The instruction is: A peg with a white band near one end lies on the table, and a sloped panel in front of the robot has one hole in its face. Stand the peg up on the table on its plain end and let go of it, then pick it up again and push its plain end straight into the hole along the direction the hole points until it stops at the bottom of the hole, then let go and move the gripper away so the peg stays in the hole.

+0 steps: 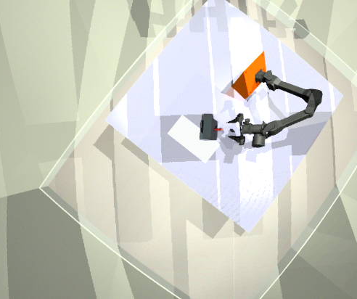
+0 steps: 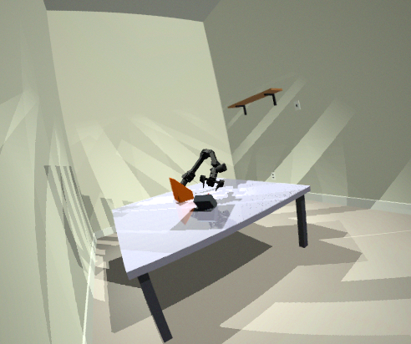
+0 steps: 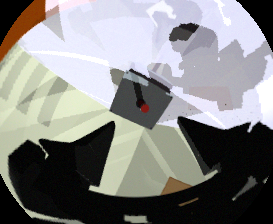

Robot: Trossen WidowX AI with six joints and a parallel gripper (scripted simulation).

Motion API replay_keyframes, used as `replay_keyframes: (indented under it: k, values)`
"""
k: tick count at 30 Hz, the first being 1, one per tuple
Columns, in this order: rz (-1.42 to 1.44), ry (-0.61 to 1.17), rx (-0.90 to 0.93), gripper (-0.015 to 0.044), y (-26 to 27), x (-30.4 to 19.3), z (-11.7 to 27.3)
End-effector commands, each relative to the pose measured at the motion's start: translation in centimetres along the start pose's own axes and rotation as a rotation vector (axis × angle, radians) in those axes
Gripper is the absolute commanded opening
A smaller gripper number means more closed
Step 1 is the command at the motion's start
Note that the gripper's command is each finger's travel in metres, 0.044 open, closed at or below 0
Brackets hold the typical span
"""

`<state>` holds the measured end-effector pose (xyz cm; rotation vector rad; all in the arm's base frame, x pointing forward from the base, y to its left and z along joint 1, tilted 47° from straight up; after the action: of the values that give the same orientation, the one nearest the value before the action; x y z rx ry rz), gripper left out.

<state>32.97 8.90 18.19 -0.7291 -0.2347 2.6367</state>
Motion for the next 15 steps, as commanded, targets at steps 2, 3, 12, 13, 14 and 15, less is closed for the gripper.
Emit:
replay_keyframes:
  k: [2, 3, 12, 13, 14, 15]
  values:
    - [-0.006, 0.010, -0.001, 0.0440, 0.0, -0.1, 0.9]
    - [-0.006, 0.010, -0.001, 0.0440, 0.0, -0.1, 1.1]
    - [-0.005, 0.010, -0.001, 0.0440, 0.0, 0.2, 2.3]
    - [-0.005, 0.010, -0.001, 0.0440, 0.0, 0.2, 2.3]
    - [-0.005, 0.010, -0.001, 0.0440, 0.0, 0.2, 2.5]
    - [-0.005, 0.010, -0.001, 0.0440, 0.0, 0.2, 2.6]
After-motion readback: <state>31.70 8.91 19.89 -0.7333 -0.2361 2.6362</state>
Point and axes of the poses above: the point midway between the two fingers, 35 mm back from their tips, its own z axis back along the fingers, its own y axis across the jaws, x = y × z, the point moved 10 cm from there along z, back along the fingers, and after that the axes turned 6 degrees about z, right-handed, at the moved point
